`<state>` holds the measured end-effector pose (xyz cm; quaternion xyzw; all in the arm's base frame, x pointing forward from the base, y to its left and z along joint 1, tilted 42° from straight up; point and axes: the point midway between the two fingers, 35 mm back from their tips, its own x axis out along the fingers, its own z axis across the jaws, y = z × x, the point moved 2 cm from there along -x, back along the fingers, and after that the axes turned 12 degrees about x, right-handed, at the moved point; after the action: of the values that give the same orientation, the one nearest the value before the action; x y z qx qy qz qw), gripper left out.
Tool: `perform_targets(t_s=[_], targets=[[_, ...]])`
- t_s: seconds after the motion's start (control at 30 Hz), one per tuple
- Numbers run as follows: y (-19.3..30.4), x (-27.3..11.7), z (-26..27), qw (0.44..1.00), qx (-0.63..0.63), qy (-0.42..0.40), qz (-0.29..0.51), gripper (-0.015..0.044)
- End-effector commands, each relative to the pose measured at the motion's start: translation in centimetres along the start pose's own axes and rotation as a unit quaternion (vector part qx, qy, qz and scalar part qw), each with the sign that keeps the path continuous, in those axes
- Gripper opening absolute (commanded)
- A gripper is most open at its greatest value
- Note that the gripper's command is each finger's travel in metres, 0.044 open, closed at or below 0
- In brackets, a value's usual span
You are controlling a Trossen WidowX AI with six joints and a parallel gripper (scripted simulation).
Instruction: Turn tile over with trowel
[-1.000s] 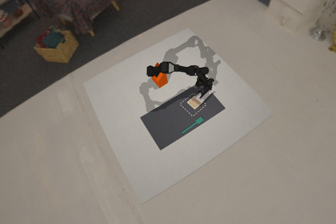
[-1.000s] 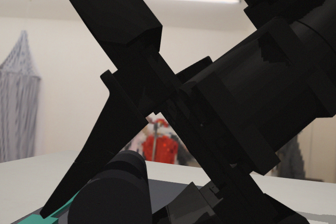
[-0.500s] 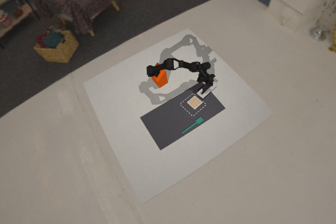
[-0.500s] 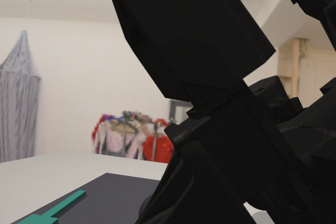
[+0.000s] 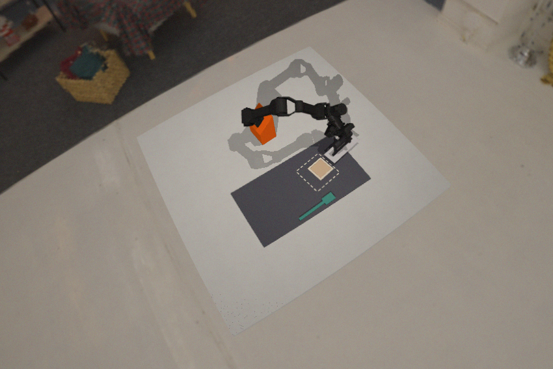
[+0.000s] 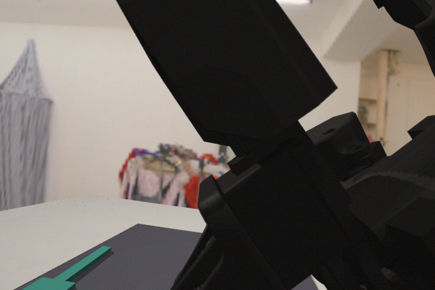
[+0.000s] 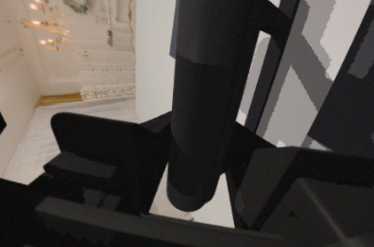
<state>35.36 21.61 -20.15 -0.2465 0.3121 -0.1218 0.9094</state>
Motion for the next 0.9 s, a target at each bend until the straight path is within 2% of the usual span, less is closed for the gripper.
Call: perform_targets(t_s=[0.0, 0.87], targets=[[0.1, 0.2, -0.2, 1.000, 0.000, -0.004, 0.002, 0.0000], [-1.7, 1.8, -1.7, 1.000, -0.001, -0.005, 0.001, 0.0000]])
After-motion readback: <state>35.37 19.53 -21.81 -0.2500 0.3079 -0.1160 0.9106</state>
